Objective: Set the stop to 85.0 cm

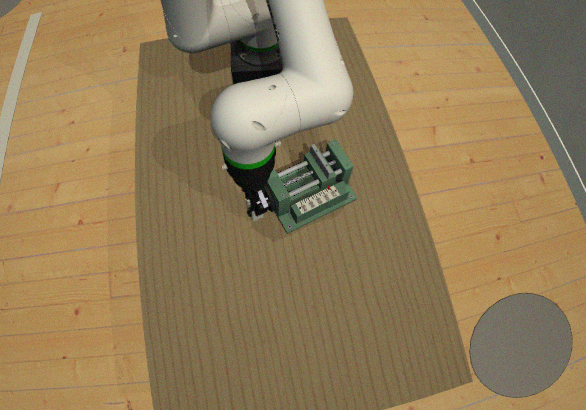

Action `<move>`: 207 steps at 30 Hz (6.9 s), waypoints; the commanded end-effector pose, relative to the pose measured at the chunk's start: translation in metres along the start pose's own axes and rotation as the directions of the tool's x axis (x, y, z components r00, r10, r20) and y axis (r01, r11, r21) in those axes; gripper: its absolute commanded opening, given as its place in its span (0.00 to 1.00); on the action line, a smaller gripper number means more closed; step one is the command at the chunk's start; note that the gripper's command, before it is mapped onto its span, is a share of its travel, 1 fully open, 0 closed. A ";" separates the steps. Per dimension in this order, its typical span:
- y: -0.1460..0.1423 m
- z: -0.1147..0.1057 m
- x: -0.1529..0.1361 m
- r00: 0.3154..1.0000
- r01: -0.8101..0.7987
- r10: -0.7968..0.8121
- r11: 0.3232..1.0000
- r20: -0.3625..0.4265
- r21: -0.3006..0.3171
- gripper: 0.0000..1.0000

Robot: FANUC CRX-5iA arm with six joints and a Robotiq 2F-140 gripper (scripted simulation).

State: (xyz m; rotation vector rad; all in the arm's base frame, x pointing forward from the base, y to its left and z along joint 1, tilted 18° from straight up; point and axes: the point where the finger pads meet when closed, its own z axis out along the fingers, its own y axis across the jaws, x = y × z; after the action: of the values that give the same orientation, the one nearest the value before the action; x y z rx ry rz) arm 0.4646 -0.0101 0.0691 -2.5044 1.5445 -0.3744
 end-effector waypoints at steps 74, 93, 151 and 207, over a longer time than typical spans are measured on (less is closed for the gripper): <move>0.031 -0.055 0.000 1.000 0.000 0.000 1.000 0.000 -0.001 0.04; 0.019 -0.058 0.000 1.000 0.000 0.000 1.000 0.000 -0.001 0.04; 0.013 -0.058 0.000 1.000 0.000 0.000 1.000 0.000 -0.001 0.04; 0.003 -0.055 0.000 1.000 0.000 0.000 1.000 0.000 -0.001 0.04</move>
State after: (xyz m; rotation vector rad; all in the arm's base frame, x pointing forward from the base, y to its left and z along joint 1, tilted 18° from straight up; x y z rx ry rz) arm 0.4443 -0.0129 0.1211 -2.5048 1.5448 -0.3742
